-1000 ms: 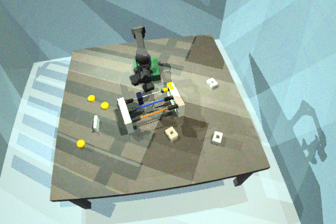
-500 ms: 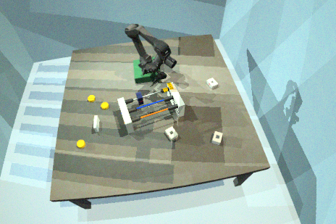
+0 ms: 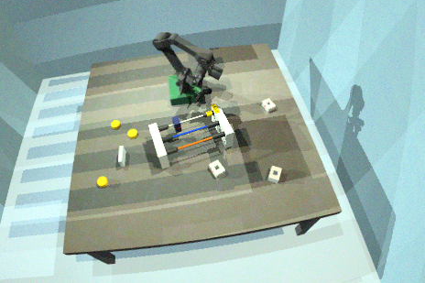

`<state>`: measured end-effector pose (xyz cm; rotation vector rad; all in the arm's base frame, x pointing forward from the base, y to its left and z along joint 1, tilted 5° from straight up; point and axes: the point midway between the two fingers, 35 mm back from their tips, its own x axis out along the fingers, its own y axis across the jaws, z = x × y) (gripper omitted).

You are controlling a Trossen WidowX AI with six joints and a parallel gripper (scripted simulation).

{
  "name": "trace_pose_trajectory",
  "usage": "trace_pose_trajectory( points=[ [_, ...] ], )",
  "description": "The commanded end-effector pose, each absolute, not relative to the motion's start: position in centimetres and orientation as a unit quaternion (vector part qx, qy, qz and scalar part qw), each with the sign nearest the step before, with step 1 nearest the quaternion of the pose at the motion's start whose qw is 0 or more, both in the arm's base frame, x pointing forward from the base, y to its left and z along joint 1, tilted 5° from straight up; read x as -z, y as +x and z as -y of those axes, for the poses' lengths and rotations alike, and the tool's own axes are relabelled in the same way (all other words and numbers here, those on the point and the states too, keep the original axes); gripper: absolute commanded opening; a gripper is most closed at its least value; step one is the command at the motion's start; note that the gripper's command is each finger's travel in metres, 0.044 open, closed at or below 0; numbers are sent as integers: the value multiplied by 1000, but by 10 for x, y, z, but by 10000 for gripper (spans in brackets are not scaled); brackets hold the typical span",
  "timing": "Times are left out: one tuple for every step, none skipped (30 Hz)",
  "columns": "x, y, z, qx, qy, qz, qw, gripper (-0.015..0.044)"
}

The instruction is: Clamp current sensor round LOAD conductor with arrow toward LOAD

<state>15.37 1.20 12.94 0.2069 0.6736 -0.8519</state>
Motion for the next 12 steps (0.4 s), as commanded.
trace_pose_trajectory(
  points=[
    [-130,155,-13,402,99,-321,852,440],
    [-130,155,-13,402,99,-321,852,440],
    [-130,155,-13,402,99,-321,852,440],
    [-130,155,-13,402,99,-321,852,440],
    [-130,155,-13,402,99,-321,852,440],
    [-130,155,-13,402,99,-321,852,440],
    [-130,155,-13,405,101,-323,849,440],
    [-131,156,-13,413,105,-330,842,440],
    [-131,157,-12,425,113,-342,830,440],
    [-132,160,-11,439,123,-357,816,440],
    [-132,162,-10,451,134,-371,801,440],
    [-129,155,-10,429,109,-346,827,440]
  ],
)
